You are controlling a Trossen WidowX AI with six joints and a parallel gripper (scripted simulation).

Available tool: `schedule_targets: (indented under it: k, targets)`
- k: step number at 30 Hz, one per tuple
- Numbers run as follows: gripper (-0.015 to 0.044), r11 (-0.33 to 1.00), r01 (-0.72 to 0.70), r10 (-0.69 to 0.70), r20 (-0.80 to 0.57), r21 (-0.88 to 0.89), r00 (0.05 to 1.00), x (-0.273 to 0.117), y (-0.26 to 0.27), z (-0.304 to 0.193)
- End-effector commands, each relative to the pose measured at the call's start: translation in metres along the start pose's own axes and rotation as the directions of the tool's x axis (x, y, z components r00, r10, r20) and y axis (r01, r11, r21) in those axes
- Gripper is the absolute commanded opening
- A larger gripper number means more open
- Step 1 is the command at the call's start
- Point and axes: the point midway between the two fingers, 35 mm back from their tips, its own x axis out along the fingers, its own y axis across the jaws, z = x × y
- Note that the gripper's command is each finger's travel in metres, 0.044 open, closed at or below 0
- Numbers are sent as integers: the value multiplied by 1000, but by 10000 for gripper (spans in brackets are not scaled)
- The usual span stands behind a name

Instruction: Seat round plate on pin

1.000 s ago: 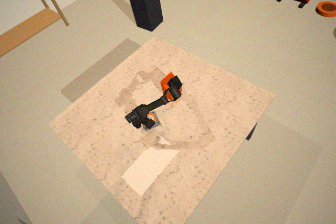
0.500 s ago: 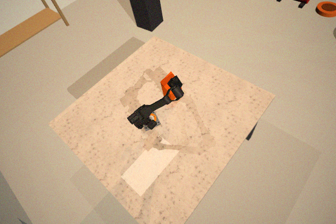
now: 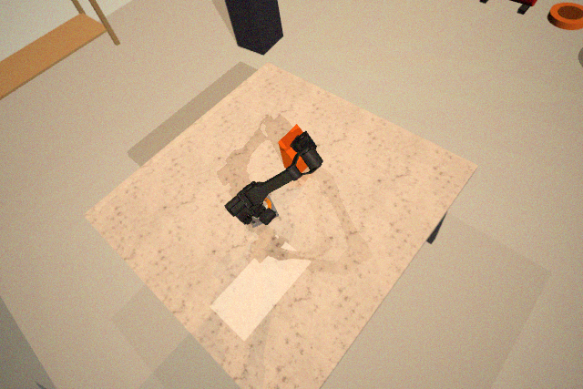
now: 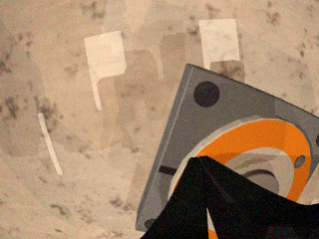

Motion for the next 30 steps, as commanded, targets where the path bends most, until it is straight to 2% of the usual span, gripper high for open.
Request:
schedule_targets:
  k: [1, 8, 16, 30]
  targets:
    - [0, 1000, -5, 5, -4, 6, 1000, 1, 3, -4]
    - [0, 1000, -5, 5, -4, 6, 1000, -3, 5, -6]
    - [0, 1000, -3, 3, -4, 6, 1000, -46, 2, -10]
    - [0, 1000, -9, 9, -5, 18, 1000, -39, 1, -10]
